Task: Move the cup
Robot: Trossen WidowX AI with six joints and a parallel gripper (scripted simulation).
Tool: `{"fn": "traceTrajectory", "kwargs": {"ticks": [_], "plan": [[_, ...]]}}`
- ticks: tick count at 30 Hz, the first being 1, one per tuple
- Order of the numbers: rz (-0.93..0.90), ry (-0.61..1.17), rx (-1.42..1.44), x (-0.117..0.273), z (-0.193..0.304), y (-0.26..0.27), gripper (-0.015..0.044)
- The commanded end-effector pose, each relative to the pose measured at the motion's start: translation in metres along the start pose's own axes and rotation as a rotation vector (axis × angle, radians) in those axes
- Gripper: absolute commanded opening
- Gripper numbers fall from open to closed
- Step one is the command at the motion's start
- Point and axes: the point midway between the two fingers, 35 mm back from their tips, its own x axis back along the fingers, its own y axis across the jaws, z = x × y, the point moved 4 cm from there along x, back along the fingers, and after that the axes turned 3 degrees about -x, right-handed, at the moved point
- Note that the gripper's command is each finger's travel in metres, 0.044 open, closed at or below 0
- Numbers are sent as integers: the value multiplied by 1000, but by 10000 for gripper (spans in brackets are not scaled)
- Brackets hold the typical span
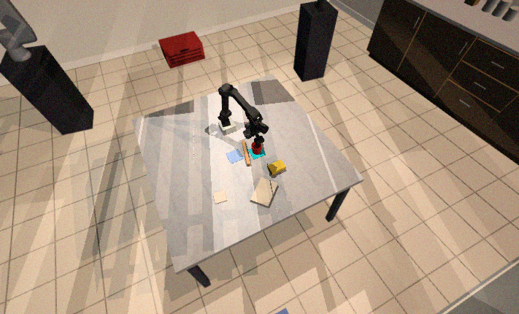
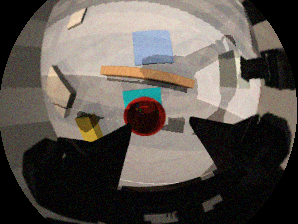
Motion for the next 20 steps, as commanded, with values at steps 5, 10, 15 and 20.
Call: {"fn": "traceTrajectory", "kwargs": {"ticks": [5, 10, 15, 20], "plan": [[-6, 4, -3, 30, 1, 2, 440], [-6, 5, -4, 47, 0, 2, 440], [-6, 5, -5, 55, 0, 3, 440], [-9, 4, -1, 51, 0, 3, 440]]}}
